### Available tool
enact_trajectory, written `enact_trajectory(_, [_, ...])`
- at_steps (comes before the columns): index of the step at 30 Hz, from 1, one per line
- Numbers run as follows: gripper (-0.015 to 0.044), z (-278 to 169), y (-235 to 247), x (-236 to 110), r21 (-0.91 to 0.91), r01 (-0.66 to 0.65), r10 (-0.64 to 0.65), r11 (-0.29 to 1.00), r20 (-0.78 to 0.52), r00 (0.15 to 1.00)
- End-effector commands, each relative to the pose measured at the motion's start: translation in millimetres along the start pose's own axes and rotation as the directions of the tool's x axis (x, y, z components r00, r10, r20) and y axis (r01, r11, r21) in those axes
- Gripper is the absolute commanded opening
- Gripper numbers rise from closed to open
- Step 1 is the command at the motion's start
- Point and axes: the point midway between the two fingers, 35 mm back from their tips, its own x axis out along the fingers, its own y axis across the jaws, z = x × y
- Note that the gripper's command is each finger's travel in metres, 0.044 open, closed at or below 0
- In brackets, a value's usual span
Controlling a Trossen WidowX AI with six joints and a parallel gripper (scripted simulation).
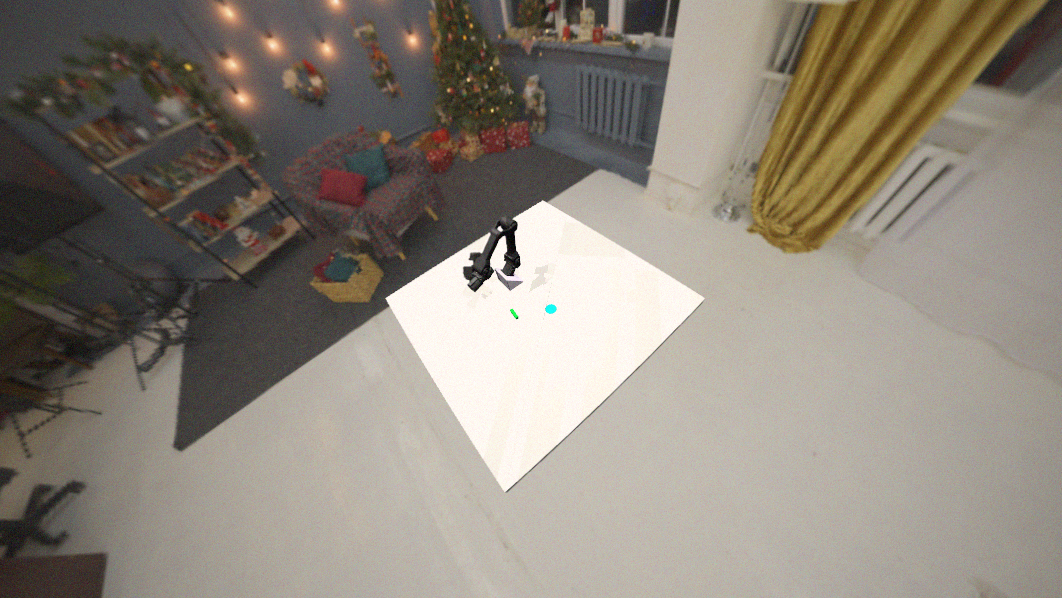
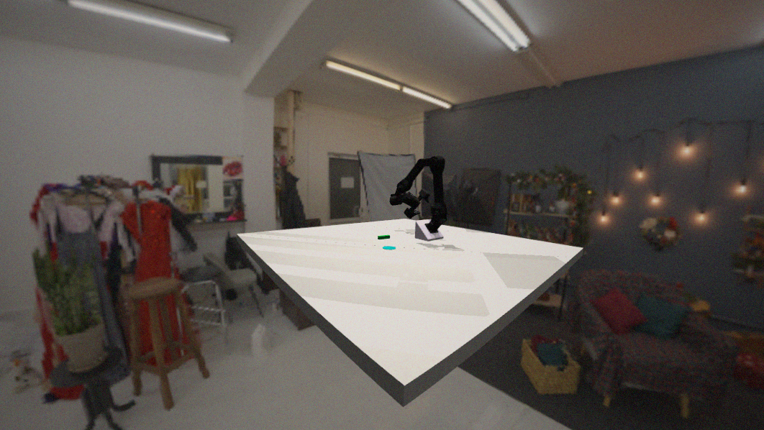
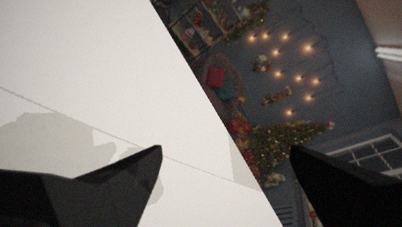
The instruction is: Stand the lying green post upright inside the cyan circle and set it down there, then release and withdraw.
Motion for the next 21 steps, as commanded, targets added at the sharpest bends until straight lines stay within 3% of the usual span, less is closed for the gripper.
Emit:
enact_trajectory(1, [0.0374, 0.3, 1.1, -1.2, -0.009, -0.008, 0.008, 1.000, -0.003, 1.000])
enact_trajectory(6, [0.0242, 6.8, 29.1, -38.1, -0.259, -0.222, 0.210, 0.940, -0.076, 0.975])
enact_trajectory(10, [0.0233, 7.8, 53.2, -82.1, -0.480, -0.410, 0.391, 0.776, -0.143, 0.909])
enact_trajectory(16, [0.0233, -2.3, 81.4, -163.1, -0.749, -0.557, 0.624, 0.359, -0.252, 0.740])
enact_trajectory(21, [0.0233, -22.6, 93.4, -238.5, -0.871, -0.487, 0.754, -0.063, -0.361, 0.549])
